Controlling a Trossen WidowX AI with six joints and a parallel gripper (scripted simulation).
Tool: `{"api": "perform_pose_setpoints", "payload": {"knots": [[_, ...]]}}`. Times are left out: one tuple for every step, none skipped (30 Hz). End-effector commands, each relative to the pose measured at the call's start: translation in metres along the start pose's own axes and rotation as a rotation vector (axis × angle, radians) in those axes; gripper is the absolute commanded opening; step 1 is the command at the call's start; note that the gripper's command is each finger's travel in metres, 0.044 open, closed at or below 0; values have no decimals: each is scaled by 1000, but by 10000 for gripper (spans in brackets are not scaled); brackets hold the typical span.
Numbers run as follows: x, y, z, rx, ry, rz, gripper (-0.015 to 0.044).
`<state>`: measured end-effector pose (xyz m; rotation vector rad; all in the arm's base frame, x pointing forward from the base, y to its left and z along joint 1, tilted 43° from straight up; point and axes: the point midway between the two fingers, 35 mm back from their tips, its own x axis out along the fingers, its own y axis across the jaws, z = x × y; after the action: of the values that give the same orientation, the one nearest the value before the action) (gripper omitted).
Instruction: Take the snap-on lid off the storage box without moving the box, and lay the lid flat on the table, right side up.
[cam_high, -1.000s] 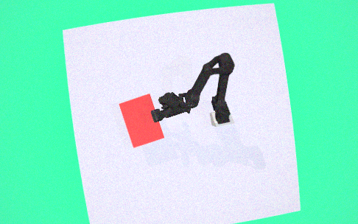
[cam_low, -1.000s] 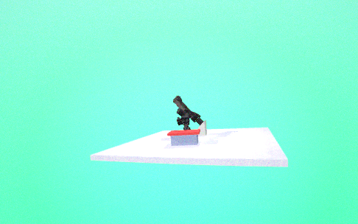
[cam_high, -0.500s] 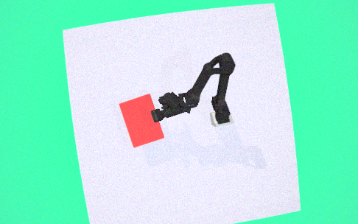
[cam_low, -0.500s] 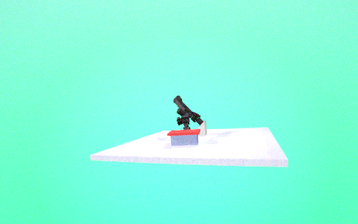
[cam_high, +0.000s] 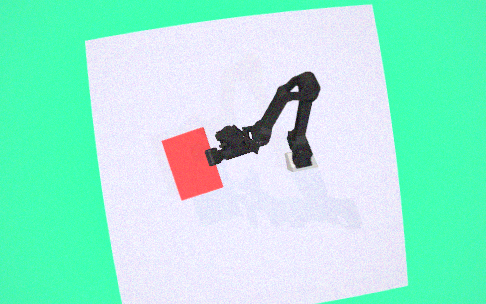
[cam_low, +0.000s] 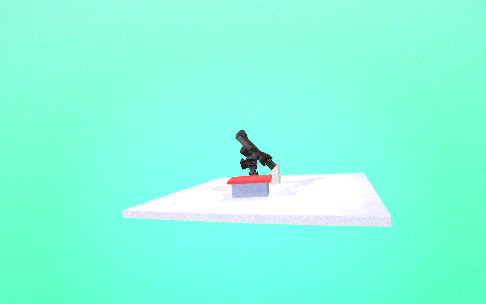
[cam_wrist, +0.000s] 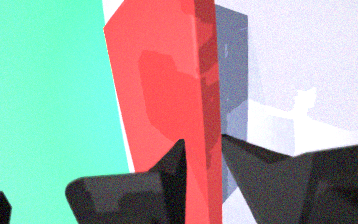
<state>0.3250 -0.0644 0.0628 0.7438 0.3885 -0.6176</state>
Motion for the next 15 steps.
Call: {"api": "perform_pose_setpoints", "payload": {"knots": [[-2,3,0,4,-1,5,0],[-2,3,0,4,-1,5,0],[-2,3,0,4,-1,5,0],[-3,3,0,4,-1,5,0],[-3,3,0,4,-1,5,0],[-3,3,0,4,-1,5,0],[-3,4,0,4,-1,5,0],[-3,4,0,4,-1,5,0],[-3,4,0,4,-1,5,0],[-3,4,0,4,-1,5,0],[-4,4,0,4,-1,5,0],[-4,4,-1,4,-1,5,0],[-4,4,-1,4,-1,5,0],[-4,5,-1,4,-1,5,0],[-4,5,-1,4,-1,5,0]]}}
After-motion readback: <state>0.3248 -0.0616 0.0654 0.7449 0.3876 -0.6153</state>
